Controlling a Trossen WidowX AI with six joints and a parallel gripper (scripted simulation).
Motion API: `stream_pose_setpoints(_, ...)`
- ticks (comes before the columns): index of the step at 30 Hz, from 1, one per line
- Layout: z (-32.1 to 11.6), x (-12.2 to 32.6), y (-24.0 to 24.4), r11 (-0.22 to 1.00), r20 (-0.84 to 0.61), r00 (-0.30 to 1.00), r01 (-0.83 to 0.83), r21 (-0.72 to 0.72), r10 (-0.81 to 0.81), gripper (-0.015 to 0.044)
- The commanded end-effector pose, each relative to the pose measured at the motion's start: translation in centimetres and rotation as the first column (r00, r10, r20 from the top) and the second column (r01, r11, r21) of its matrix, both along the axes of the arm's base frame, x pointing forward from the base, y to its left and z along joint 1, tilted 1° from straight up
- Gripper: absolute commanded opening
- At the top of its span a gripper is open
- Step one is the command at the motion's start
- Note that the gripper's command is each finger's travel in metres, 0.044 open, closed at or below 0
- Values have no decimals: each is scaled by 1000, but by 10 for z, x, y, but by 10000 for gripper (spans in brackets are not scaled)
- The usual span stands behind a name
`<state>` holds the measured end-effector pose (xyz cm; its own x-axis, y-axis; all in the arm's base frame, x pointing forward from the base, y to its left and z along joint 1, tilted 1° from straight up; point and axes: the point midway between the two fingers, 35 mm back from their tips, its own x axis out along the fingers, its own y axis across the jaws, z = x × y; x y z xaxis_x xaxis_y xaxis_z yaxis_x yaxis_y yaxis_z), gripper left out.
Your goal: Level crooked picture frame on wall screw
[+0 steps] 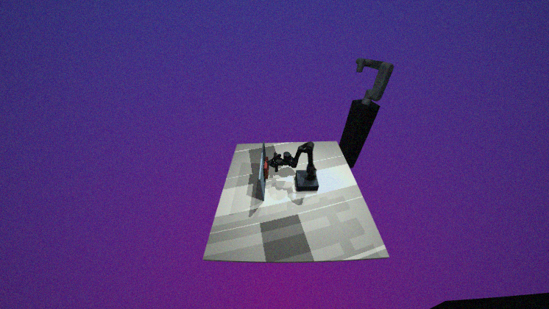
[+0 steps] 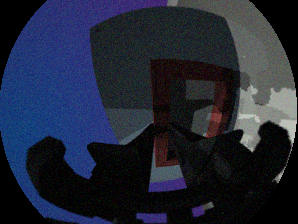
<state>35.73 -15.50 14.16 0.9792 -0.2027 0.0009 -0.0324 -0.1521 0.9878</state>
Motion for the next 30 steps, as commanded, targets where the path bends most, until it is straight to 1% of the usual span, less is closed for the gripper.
stream_pose_setpoints(1, 7, 0, -1, 1000, 16, 1000, 3, -6, -3, 0)
stream_pose_setpoints(30, 17, -1, -3, 1000, 16, 1000, 3, -6, -3, 0)
